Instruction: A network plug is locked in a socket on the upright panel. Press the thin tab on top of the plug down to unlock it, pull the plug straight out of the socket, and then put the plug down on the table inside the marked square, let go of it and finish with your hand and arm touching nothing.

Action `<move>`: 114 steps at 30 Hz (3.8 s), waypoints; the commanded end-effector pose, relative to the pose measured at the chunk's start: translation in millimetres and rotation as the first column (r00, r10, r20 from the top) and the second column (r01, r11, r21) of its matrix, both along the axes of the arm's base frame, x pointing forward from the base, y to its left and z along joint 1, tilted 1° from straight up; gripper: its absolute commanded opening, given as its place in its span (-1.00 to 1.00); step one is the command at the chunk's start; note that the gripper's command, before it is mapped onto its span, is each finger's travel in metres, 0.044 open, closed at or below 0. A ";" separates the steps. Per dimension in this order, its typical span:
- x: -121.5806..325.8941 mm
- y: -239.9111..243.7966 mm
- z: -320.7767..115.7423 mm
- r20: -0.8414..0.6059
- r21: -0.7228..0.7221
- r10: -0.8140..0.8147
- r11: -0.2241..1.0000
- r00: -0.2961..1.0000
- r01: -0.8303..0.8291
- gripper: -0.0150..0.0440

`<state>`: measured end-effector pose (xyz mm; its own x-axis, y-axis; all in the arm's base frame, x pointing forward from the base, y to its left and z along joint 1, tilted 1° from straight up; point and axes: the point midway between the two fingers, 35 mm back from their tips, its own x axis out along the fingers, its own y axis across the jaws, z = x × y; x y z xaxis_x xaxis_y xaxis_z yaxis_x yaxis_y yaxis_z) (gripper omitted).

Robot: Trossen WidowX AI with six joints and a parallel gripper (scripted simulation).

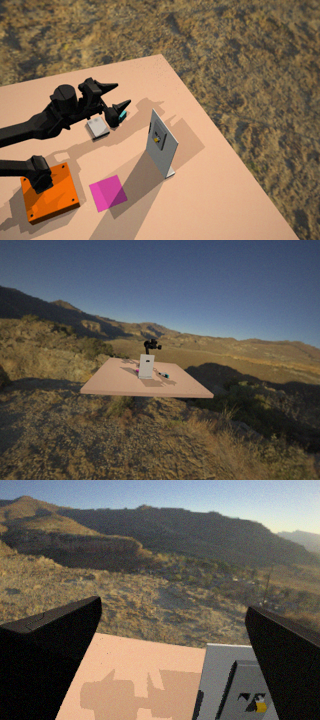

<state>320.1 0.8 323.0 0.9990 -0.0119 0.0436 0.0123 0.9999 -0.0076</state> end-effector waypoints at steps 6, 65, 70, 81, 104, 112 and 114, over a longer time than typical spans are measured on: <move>9.3 -11.4 -13.8 -0.003 0.125 0.021 0.992 1.000 -0.021 0.33; -19.1 -136.3 -163.4 0.002 1.000 0.220 0.025 0.976 -0.007 0.04; 7.9 -136.9 -163.6 0.004 1.000 0.220 0.025 0.976 -0.010 0.04; 23.4 -138.7 -162.9 0.006 1.000 0.220 0.025 0.976 -0.011 0.04; 60.5 -141.6 -161.8 0.009 1.000 0.220 0.025 0.976 -0.015 0.04; 71.2 -141.5 -161.9 0.010 1.000 0.220 0.025 0.976 -0.016 0.04; 71.2 -141.5 -161.9 0.010 1.000 0.220 0.025 0.976 -0.016 -0.14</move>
<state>389.9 -139.6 161.9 0.9831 0.1832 0.0013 -0.0092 0.0420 0.9991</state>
